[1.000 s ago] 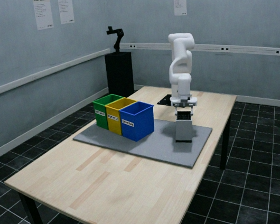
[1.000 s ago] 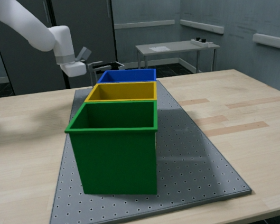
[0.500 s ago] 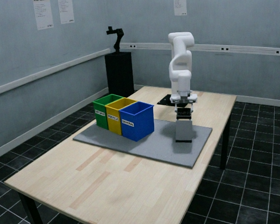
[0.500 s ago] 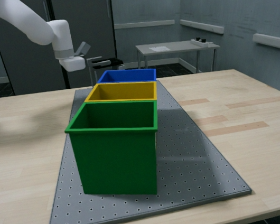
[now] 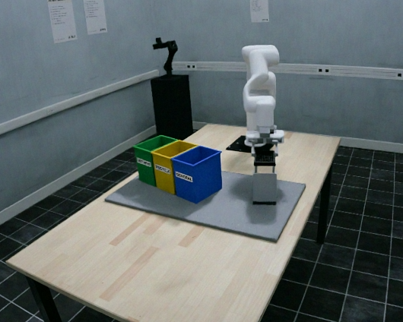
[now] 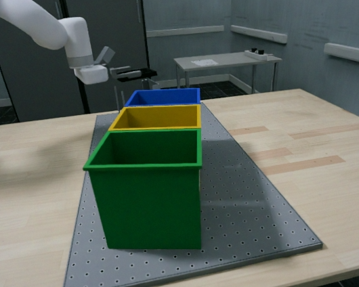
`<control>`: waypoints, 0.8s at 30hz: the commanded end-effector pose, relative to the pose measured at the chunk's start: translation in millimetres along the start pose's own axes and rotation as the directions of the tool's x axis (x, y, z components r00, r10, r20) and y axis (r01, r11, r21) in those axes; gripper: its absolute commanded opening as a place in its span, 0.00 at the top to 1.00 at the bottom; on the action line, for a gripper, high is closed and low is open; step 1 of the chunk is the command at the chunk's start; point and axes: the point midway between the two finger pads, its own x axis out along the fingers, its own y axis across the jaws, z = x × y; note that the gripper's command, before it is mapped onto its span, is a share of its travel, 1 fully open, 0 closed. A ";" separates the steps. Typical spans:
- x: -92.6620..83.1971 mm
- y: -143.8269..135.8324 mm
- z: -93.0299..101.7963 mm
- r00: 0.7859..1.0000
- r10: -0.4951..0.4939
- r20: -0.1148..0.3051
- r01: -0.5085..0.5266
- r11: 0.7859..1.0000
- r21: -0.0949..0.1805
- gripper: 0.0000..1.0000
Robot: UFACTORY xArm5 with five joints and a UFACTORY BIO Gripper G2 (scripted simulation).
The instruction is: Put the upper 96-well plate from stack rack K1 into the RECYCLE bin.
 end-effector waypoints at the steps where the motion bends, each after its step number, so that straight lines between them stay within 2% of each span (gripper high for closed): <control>1: 0.6 0.0 10.6 1.000 0.000 0.003 0.000 1.000 0.003 1.00; 24: 0.6 0.0 42.7 1.000 0.000 0.003 0.000 1.000 0.003 1.00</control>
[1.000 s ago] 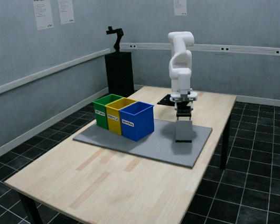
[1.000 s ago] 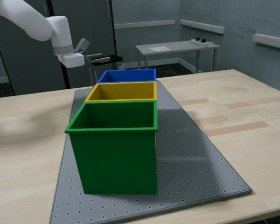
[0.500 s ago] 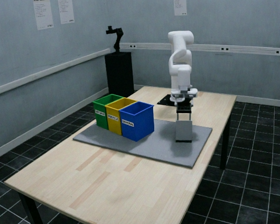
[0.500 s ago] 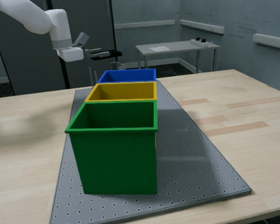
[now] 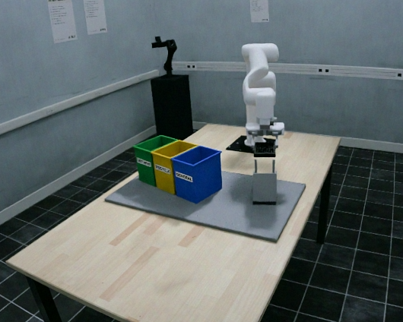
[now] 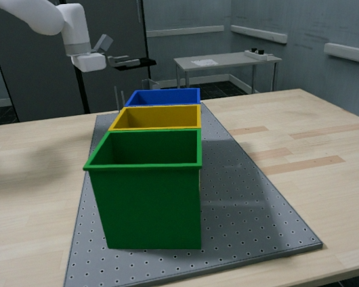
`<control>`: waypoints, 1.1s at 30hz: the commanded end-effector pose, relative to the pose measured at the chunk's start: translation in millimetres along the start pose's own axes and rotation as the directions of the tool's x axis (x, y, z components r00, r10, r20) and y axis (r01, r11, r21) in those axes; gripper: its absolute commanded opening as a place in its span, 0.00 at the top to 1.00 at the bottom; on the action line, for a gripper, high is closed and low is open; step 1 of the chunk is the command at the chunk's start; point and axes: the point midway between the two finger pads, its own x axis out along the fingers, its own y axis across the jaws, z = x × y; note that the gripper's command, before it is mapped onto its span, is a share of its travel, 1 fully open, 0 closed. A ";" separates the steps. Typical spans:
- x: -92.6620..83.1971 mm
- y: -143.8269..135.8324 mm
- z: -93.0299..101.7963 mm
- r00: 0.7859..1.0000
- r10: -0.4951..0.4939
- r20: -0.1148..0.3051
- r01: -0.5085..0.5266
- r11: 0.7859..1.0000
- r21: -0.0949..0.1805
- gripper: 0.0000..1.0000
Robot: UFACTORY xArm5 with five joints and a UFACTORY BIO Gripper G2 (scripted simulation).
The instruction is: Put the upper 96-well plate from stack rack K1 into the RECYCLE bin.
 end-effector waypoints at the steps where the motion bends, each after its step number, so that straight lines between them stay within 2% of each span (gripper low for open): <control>1: 0.6 0.0 6.3 1.000 0.000 0.003 0.000 1.000 0.003 1.00; 12: 0.6 0.0 6.3 1.000 0.000 0.003 0.000 1.000 0.003 1.00; 16: -2.8 -12.8 5.7 0.991 -0.133 0.002 0.133 0.991 0.003 1.00; 18: -2.8 -12.8 5.7 0.991 -0.133 0.002 0.133 0.991 0.003 1.00; 19: -3.6 -16.1 5.5 0.986 -0.166 0.002 0.166 0.986 0.003 1.00; 22: -6.1 -25.7 5.0 0.965 -0.263 0.002 0.263 0.965 0.003 1.00; 25: -8.6 -35.4 4.6 0.934 -0.358 0.001 0.358 0.934 0.003 1.00; 28: -11.2 -45.1 4.1 0.893 -0.450 0.001 0.450 0.893 0.004 1.00; 31: -13.7 -54.7 3.6 0.844 -0.537 0.001 0.537 0.844 0.004 1.00; 33: -15.3 -61.2 3.3 0.839 -0.544 0.001 0.544 0.839 0.004 1.00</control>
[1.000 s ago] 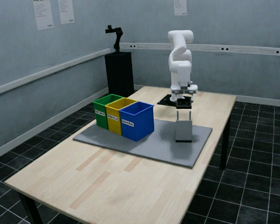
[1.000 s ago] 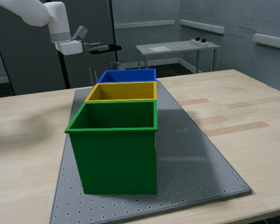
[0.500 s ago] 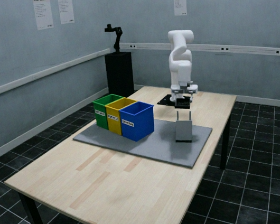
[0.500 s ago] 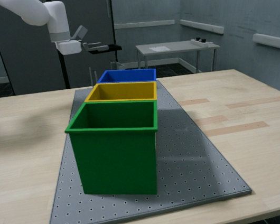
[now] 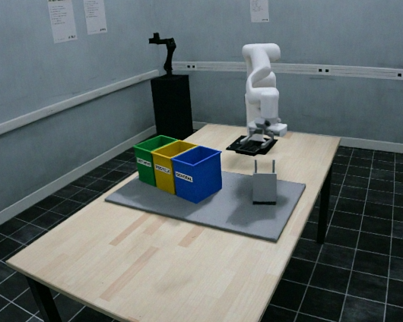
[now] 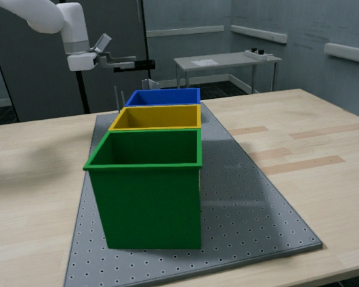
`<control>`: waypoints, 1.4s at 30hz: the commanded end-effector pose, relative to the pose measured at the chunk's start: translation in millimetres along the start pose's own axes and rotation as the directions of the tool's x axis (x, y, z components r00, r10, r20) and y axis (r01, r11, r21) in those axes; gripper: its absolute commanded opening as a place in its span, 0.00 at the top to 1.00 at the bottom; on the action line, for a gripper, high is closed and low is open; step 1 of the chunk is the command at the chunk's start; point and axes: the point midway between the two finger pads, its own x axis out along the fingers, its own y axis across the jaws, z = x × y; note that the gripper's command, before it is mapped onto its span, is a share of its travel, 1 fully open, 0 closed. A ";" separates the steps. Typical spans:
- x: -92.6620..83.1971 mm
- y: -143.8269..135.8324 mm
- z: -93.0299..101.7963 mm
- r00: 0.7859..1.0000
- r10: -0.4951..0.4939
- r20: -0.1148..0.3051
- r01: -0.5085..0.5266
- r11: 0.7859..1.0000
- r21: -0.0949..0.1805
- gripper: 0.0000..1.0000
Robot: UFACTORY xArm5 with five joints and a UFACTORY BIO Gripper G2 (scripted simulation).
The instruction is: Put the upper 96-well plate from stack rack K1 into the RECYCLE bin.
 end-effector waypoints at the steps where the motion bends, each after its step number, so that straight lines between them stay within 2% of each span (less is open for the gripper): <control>1: 5.4 -16.4 0.9 0.992 -0.129 0.000 0.129 0.992 0.003 1.00; 42: 28.4 -134.2 -4.6 0.992 -0.129 0.000 0.129 0.992 0.002 1.00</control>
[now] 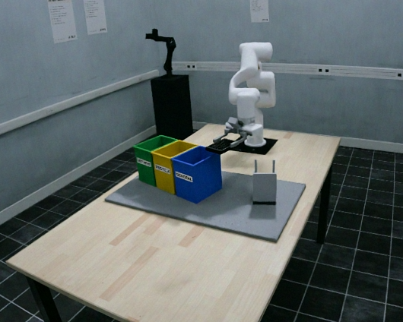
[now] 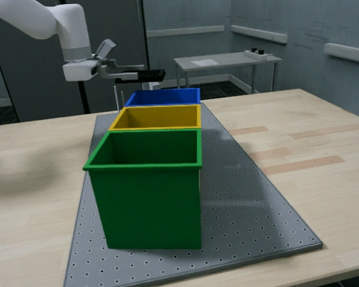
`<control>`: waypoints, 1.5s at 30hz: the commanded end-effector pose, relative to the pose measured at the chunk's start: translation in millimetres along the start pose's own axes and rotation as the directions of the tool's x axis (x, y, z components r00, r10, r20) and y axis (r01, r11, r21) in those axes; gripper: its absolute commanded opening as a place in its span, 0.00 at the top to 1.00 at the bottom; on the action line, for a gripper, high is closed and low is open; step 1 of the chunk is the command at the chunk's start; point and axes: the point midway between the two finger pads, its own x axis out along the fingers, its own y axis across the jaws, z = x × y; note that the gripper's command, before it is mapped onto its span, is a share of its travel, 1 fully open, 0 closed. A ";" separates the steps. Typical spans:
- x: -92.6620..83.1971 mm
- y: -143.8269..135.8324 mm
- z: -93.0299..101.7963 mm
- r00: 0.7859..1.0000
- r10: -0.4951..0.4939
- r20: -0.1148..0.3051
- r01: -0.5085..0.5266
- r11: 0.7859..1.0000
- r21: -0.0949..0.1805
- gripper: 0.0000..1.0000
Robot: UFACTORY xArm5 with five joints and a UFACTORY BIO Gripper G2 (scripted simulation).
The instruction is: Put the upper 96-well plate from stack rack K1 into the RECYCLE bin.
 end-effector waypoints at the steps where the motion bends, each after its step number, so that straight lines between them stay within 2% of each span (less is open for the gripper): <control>1: 6.1 -15.9 0.9 1.000 0.001 0.002 -0.001 1.000 0.003 1.00; 45: 46.3 -136.1 -4.9 1.000 0.001 0.002 -0.001 1.000 0.003 1.00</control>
